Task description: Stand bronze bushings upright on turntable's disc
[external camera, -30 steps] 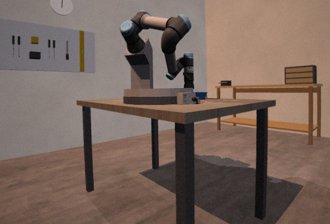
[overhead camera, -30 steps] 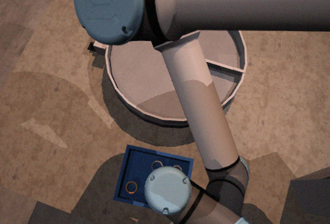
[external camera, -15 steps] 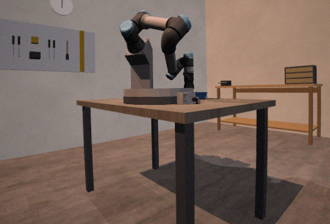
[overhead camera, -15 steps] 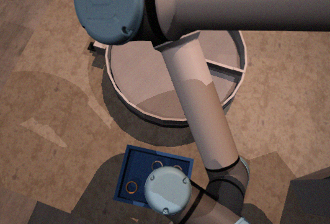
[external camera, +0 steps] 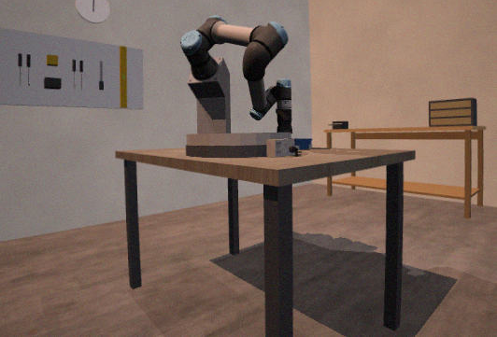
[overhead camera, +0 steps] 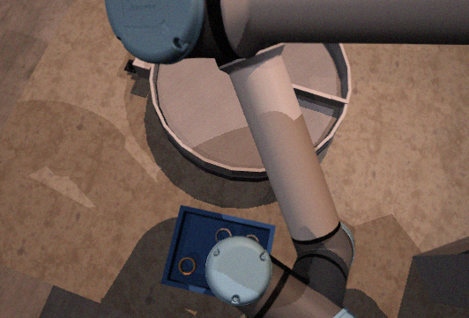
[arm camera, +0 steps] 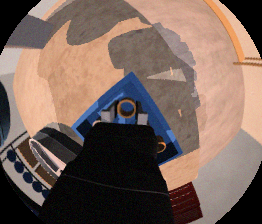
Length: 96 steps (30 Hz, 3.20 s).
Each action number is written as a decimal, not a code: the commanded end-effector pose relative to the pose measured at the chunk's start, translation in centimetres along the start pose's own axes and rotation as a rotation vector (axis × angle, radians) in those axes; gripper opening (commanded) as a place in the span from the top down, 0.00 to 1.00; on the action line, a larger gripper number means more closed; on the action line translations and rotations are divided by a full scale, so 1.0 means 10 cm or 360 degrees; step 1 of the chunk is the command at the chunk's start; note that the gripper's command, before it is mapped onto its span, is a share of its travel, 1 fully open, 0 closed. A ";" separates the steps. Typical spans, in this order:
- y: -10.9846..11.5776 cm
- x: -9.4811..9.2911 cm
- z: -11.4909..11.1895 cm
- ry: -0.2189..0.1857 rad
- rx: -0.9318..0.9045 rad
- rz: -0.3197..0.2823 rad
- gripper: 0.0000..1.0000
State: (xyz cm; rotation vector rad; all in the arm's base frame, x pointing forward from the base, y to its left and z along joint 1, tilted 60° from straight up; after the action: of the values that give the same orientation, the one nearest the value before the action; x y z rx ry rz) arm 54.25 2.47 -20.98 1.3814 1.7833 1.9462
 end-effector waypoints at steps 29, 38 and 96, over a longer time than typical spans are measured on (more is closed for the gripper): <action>0.00 0.79 0.00 0.0004 0.0001 -0.0001 1.00; 0.00 1.03 0.00 0.0004 0.0001 -0.0001 1.00; 0.08 1.09 -0.06 0.0001 -0.0002 0.0000 1.00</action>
State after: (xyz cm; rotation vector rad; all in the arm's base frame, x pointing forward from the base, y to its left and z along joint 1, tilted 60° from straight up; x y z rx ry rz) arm 48.16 9.48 -15.23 1.3791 1.7834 1.9475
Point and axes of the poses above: the point where the finger pads meet when closed, its own x axis back along the fingers, its own z axis across the jaws, y = z × x, the point moved 2 cm from there along x, back along the fingers, and after that the axes turned 12 degrees about -x, right-handed, at the moved point
